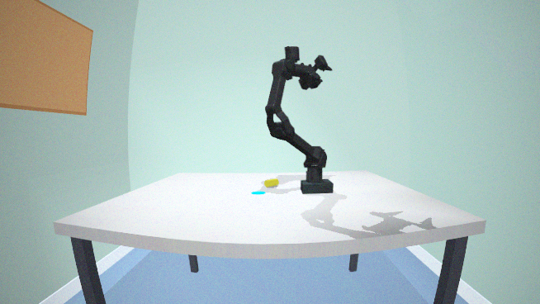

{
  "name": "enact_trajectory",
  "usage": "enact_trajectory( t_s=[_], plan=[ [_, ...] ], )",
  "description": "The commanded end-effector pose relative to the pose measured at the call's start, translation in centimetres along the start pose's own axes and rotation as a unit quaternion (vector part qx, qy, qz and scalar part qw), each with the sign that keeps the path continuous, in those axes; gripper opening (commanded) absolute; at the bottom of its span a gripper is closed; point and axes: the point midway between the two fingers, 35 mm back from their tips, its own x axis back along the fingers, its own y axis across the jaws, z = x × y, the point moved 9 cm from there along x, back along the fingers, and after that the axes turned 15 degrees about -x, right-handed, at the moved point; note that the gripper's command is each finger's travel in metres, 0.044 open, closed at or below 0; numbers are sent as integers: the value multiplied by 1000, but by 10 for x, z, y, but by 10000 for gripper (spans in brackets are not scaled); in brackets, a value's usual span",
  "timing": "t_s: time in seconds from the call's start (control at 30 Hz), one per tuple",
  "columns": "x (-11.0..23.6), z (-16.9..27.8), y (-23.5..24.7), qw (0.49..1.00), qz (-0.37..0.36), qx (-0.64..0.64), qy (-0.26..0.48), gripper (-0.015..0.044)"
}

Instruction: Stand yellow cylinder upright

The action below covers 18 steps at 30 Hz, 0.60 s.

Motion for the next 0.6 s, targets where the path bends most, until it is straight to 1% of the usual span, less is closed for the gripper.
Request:
enact_trajectory(
  t_s=[0.0,0.07,0.1,0.2,0.27,0.37,0.57],
  plan=[
    [-2,0,0,1000,5,9,-2,374],
    [-18,0,-3,996,42,79,-13,321],
    [-31,0,-7,988,71,133,-18,309],
    [-64,-1,-22,943,160,293,-16,309],
    [-83,-2,-37,893,217,395,0,309],
    [-105,-6,-64,794,293,531,43,309],
    [-124,-14,-106,618,372,680,132,309]
  ],
)
